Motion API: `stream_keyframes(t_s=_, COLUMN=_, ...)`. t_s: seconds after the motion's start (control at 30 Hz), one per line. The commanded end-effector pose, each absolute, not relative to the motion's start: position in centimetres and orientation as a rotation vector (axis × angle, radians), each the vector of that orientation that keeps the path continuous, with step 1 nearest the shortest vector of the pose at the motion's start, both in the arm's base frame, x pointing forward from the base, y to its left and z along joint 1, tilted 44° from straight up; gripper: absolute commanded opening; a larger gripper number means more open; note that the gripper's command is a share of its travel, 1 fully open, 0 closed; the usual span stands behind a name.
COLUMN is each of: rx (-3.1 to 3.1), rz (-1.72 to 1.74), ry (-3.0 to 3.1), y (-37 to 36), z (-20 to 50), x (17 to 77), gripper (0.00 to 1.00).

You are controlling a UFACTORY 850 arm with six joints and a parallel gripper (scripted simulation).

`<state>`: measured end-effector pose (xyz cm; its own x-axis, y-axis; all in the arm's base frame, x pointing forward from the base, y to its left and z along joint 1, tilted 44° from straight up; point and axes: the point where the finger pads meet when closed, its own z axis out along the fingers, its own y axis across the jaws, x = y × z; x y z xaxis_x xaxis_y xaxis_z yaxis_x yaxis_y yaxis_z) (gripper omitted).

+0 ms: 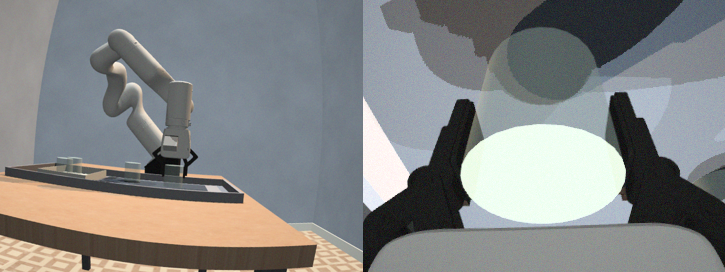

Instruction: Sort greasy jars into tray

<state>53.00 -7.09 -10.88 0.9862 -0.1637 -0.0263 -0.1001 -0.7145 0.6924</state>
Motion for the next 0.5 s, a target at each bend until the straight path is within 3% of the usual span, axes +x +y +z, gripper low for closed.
stream_keyframes(t_s=0.0, rx=2.372, rz=-0.108, ry=-0.183, y=-6.4, z=-10.1, x=53.2, gripper=0.0)
stream_keyframes(t_s=0.47, rx=2.372, rz=-0.108, ry=-0.183, y=-4.2, z=-7.8, x=53.6, gripper=0.0)
